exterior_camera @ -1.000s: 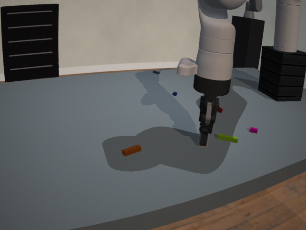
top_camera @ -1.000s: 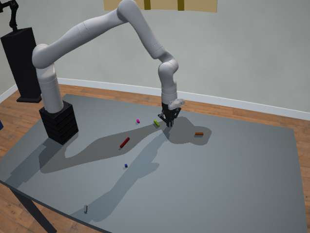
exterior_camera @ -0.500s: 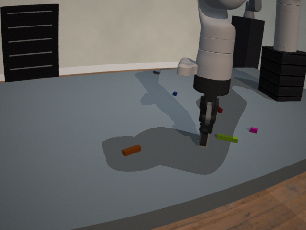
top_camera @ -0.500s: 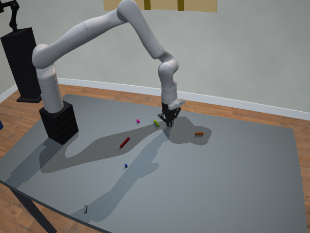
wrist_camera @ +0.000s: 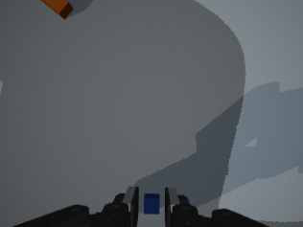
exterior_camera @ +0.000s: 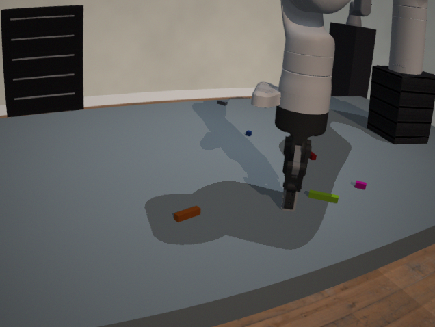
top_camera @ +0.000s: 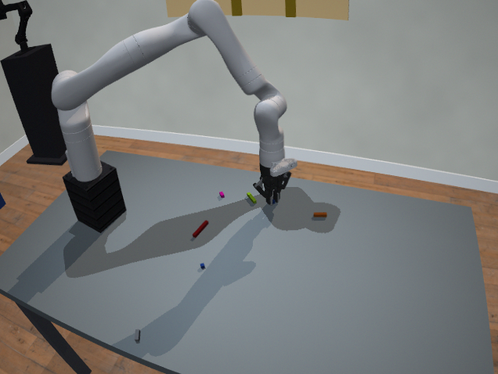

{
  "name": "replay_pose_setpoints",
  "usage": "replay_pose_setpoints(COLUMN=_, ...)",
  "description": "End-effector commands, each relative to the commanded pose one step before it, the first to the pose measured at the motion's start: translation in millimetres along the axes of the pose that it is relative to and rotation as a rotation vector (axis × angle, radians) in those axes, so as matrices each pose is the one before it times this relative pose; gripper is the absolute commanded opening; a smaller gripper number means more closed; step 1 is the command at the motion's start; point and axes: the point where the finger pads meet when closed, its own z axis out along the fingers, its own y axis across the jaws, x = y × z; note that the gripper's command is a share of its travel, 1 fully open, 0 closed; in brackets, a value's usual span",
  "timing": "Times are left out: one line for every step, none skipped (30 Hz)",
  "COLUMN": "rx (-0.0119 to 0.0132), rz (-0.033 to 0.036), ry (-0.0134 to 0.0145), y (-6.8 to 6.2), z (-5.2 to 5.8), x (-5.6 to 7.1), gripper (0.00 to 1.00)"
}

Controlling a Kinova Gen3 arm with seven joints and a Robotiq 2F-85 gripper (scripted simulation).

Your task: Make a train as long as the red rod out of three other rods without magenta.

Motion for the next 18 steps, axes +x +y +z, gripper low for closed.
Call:
replay_pose_setpoints(rx=0.00198, rz=-0.00001, ry=0.00080, y=-0.88, z=-1.04, x=0.40, gripper=0.24)
replay_pose_setpoints(rx=0.00000, rz=0.00000, ry=0.00000, y=0.00, z=0.00, x=0.00, gripper=0.24)
replay_pose_setpoints(rx=0.00000, rz=0.00000, ry=0.00000, y=0.00, z=0.00, x=0.00, gripper=0.24)
replay_pose_setpoints(rx=0.00000, rz=0.00000, ry=0.00000, y=0.00, z=0.00, x=0.00, gripper=0.24)
replay_pose_setpoints(rx=0.00000, rz=0.00000, ry=0.00000, y=0.00, z=0.00, x=0.00, gripper=0.24)
replay_pose_setpoints(rx=0.00000, rz=0.00000, ry=0.00000, y=0.00, z=0.00, x=0.00, gripper=0.24)
replay_pose_setpoints(rx=0.00000, rz=0.00000, ry=0.00000, y=0.00, z=0.00, x=0.00, gripper=0.24)
replay_pose_setpoints(rx=0.00000, rz=0.00000, ry=0.00000, y=0.00, z=0.00, x=0.00, gripper=0.24)
replay_pose_setpoints(rx=0.00000, rz=0.00000, ry=0.00000, y=0.00, z=0.00, x=0.00, gripper=0.24)
replay_pose_setpoints(rx=0.00000, rz=0.00000, ry=0.00000, y=0.00, z=0.00, x=0.00, gripper=0.24)
replay_pose_setpoints(rx=0.00000, rz=0.00000, ry=0.00000, y=0.00, z=0.00, x=0.00, gripper=0.24)
replay_pose_setpoints(rx=0.00000, rz=0.00000, ry=0.00000, y=0.00, z=-0.03, x=0.00, gripper=0.24)
replay_pose_setpoints(rx=0.00000, rz=0.00000, ry=0.00000, y=0.00, z=-0.20, x=0.00, gripper=0.24)
replay_pose_setpoints(rx=0.00000, rz=-0.00001, ry=0.00000, y=0.00, z=-0.51, x=0.00, gripper=0.24)
replay_pose_setpoints(rx=0.00000, rz=-0.00001, ry=0.00000, y=0.00, z=-0.92, x=0.00, gripper=0.24)
replay_pose_setpoints(rx=0.00000, rz=-0.00001, ry=0.00000, y=0.00, z=-1.40, x=0.00, gripper=0.24)
replay_pose_setpoints(rx=0.00000, rz=0.00000, ry=0.00000, y=0.00, z=-1.93, x=0.00, gripper=0.24)
replay_pose_setpoints(rx=0.00000, rz=-0.00001, ry=0.00000, y=0.00, z=-2.49, x=0.00, gripper=0.24)
